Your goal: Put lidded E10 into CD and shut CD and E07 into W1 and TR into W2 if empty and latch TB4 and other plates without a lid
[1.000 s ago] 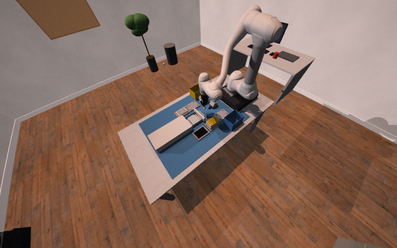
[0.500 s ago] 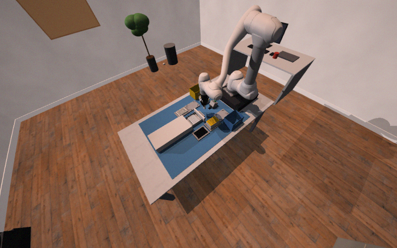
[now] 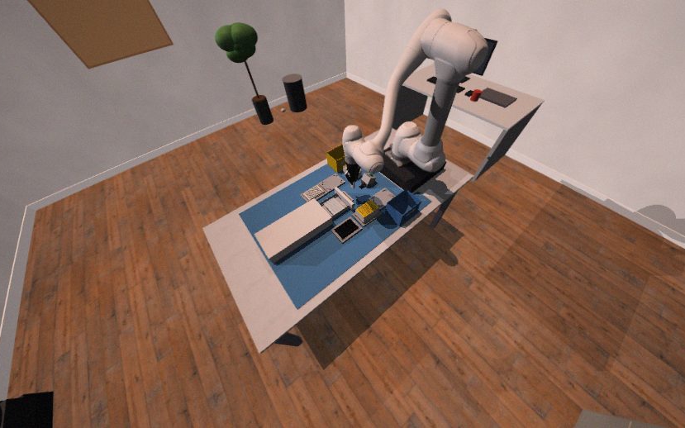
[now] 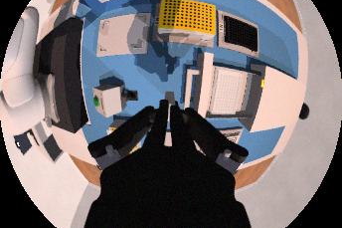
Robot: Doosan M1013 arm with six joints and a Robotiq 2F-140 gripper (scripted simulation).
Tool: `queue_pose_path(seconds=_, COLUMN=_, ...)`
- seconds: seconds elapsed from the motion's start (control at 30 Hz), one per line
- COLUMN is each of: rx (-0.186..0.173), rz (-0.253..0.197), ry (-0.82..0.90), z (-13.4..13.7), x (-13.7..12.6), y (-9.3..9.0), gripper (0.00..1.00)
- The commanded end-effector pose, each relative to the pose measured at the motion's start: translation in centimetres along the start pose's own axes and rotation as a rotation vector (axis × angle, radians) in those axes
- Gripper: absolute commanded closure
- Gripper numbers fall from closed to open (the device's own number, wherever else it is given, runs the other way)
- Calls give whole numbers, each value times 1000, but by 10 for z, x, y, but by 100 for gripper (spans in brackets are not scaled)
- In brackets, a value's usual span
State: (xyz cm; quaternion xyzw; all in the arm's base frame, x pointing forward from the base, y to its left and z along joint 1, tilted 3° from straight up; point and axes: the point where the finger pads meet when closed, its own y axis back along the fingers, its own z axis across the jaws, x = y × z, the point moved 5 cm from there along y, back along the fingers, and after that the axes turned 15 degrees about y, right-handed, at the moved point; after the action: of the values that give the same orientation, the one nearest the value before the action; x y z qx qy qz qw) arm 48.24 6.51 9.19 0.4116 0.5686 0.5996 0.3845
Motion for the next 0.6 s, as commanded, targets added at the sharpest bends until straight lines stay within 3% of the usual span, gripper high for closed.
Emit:
queue_pose_path(seconds=0.0, rx=0, rz=0, ry=0, z=0, x=0, y=0, gripper=100)
queue_pose_path(seconds=0.57, rx=0, rz=0, ry=0, z=0, x=0, y=-20, gripper=100)
